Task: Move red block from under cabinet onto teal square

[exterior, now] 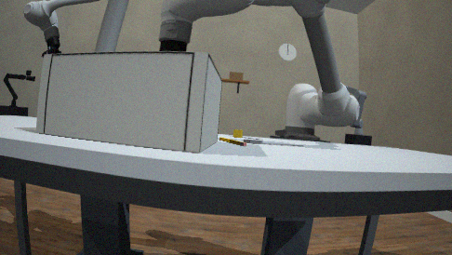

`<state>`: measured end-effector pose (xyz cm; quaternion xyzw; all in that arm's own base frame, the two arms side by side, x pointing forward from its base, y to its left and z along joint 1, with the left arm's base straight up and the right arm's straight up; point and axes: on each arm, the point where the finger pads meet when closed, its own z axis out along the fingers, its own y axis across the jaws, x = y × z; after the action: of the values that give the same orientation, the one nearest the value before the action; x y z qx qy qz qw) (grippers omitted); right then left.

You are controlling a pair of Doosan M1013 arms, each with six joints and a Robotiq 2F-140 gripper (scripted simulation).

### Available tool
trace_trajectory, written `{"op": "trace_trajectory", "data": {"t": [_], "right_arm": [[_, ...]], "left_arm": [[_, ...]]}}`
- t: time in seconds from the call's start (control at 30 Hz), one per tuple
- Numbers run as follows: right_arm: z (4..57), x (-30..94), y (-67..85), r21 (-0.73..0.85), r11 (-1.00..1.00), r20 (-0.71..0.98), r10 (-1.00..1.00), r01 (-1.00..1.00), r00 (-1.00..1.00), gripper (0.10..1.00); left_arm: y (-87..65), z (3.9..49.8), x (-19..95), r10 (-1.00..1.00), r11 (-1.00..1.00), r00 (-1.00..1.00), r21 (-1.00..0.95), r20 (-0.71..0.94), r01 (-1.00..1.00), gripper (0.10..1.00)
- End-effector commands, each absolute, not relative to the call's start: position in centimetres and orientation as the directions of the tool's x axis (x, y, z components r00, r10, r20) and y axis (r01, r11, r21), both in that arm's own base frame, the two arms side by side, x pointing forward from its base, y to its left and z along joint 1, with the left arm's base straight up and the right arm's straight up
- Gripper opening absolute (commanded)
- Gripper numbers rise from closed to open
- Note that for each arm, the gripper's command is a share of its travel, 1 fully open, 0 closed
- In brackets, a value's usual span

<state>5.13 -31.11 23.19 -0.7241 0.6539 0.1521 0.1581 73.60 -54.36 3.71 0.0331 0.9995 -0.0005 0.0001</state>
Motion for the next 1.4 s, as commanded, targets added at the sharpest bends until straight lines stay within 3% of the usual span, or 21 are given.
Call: {"op": "trace_trajectory", "data": {"t": [0.0,1.37], "right_arm": [[23.3,4.8,-31.0,-0.022,-0.093,-0.422,-0.902,-0.995,0.093,1.0],[23.3,4.8,-31.0,-0.022,-0.093,-0.422,-0.902,-0.995,0.093,1.0]], "left_arm": [[-54.3,4.0,72.9,0.066,0.998,-0.998,-0.002,-0.005,0.066,0.099],[-53.7,3.9,63.2,0.065,0.998,-0.998,-0.002,-0.004,0.065,0.099]]}}
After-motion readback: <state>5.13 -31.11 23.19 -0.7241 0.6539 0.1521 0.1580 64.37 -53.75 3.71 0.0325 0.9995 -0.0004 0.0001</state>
